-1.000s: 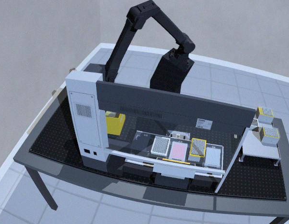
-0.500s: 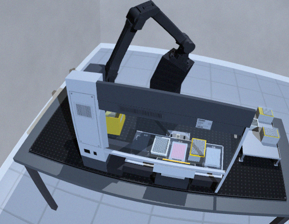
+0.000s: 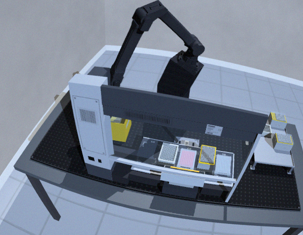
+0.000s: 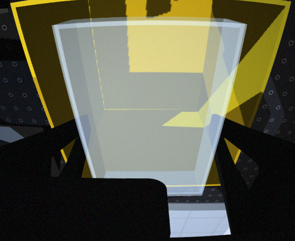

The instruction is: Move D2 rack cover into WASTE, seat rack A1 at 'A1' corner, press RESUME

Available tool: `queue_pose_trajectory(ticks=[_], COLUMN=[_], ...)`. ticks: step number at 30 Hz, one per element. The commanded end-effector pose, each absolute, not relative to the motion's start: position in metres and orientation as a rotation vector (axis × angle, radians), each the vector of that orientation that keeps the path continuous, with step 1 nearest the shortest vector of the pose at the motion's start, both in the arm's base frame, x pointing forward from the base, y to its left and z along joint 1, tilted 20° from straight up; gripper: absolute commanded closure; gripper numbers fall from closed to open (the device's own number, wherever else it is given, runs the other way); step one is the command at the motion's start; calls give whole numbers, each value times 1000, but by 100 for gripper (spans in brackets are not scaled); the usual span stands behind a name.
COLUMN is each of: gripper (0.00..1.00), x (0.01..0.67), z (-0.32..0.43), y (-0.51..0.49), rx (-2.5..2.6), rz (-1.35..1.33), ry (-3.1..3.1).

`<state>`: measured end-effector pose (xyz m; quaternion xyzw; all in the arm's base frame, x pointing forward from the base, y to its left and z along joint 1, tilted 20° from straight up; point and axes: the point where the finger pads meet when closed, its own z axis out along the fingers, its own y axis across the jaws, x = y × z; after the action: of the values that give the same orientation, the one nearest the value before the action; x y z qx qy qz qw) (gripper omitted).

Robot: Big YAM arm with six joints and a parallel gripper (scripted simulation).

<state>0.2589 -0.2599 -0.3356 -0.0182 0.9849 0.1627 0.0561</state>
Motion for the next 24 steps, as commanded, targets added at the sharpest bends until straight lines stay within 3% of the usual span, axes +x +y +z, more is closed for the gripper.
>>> queue_pose_trajectory(ticks=[1,3,4,24], gripper=[100,100,0,0], x=[266,267,267,267], z=[-335,-335,-335,-335], y=[-269,-269,-269,-269], rx=[-56,-56,-56,-56], rz=[465,465,465,465], ry=[2977,2977,2977,2977])
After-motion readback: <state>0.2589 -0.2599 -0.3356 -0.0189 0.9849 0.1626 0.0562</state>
